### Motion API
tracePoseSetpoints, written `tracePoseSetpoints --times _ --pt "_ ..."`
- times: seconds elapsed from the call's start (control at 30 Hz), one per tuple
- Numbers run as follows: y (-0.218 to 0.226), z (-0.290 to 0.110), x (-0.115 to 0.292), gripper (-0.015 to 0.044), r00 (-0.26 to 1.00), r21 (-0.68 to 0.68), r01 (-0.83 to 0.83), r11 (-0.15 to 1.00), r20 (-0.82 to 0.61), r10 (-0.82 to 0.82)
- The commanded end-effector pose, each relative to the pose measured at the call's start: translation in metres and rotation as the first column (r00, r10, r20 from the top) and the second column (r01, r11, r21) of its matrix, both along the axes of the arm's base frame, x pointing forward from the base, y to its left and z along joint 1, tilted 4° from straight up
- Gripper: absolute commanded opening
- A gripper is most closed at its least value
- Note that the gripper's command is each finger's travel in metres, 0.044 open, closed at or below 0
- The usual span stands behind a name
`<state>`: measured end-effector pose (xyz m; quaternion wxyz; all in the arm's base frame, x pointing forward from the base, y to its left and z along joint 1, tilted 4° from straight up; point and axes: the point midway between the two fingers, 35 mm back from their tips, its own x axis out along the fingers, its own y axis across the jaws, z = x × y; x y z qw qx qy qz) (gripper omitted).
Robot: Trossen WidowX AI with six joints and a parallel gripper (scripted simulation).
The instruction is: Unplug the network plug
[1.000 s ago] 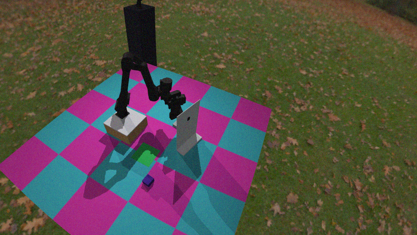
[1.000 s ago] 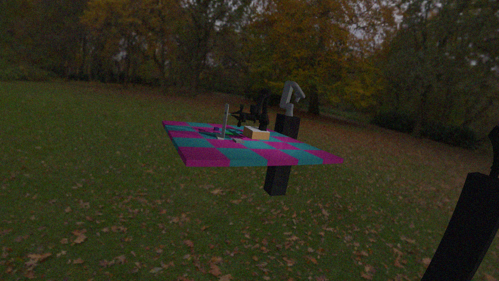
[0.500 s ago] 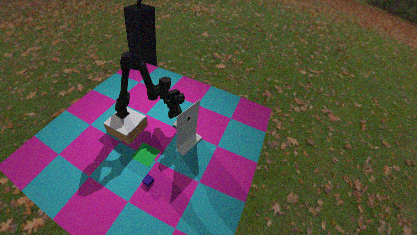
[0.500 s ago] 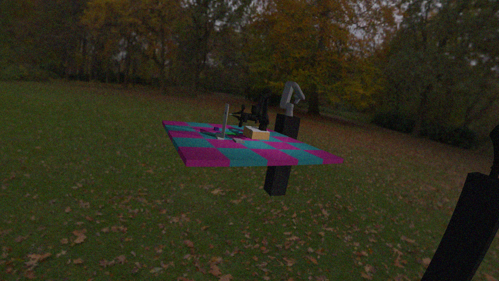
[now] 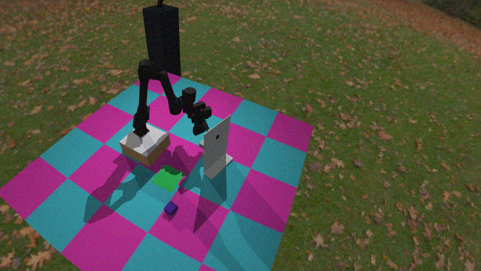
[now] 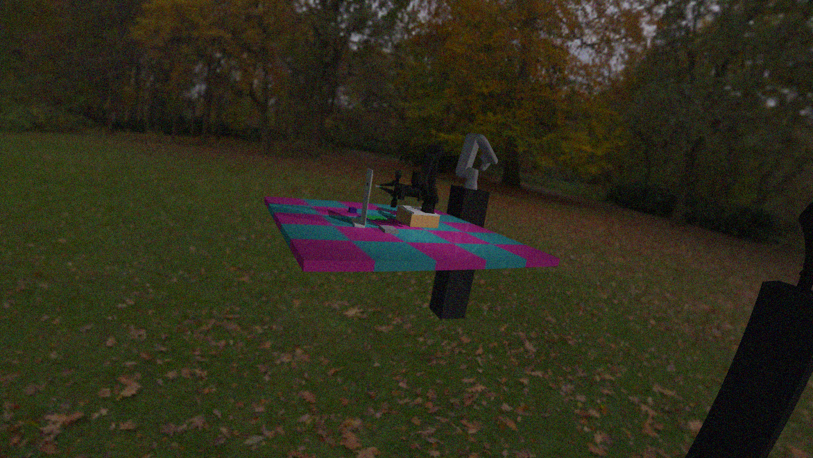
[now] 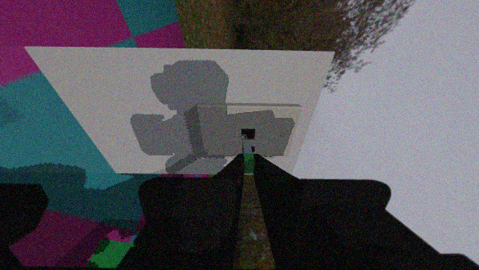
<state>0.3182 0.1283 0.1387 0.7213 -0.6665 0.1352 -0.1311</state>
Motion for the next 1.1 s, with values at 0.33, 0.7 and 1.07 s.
tracePoseSetpoints --times 0.33,0.7,1.07 --pt "0.002 -0.001 -0.011 0.0 1.0 -0.001 0.003 1.0 -0.003 -0.003" --pt "0.004 -0.001 -0.018 0.0 1.0 -0.001 0.003 1.0 -0.004 -0.003" --pt "0.006 -0.001 -0.025 0.0 1.0 0.0 0.003 1.0 -0.004 -0.003"
